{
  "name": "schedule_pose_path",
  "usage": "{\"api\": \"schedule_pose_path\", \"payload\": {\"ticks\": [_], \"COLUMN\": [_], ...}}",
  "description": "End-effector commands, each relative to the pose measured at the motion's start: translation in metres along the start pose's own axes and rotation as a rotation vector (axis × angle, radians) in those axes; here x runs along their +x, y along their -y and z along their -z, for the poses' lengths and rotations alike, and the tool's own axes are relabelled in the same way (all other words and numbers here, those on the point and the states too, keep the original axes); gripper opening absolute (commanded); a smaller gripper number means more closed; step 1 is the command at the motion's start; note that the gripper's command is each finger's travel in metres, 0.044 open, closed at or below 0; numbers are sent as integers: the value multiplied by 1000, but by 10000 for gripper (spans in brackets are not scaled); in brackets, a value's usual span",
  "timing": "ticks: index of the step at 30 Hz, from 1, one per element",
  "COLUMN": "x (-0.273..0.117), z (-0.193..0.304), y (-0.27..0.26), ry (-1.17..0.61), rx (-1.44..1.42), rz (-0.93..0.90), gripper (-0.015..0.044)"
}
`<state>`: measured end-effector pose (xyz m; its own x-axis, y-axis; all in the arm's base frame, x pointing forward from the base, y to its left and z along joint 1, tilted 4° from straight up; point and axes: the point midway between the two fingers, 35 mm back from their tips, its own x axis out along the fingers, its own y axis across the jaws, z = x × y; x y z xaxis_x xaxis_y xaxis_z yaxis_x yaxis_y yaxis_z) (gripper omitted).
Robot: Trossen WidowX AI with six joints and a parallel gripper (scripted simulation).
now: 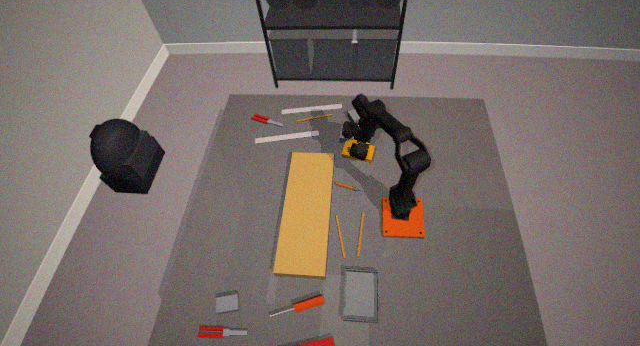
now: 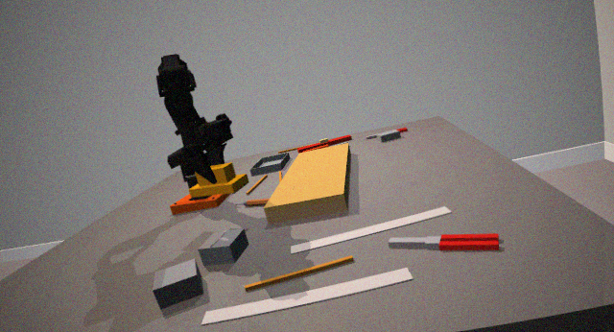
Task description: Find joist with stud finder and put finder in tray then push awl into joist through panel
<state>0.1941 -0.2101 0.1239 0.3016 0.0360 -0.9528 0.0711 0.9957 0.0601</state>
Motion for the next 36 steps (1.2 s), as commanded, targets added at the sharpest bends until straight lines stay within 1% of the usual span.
{"api": "schedule_pose_path", "payload": {"ticks": [1, 6, 17, 32, 36], "x": [-11, -11, -5, 13, 15], "z": [-3, -17, -81, -167, -175], "y": [-1, -2, -14, -59, -65], "ry": [11, 11, 14, 25, 27], "rx": [-8, -23, -93, -187, -196], "rz": [5, 1, -17, -48, -51], "gripper": [0, 0, 0, 0, 0]}}
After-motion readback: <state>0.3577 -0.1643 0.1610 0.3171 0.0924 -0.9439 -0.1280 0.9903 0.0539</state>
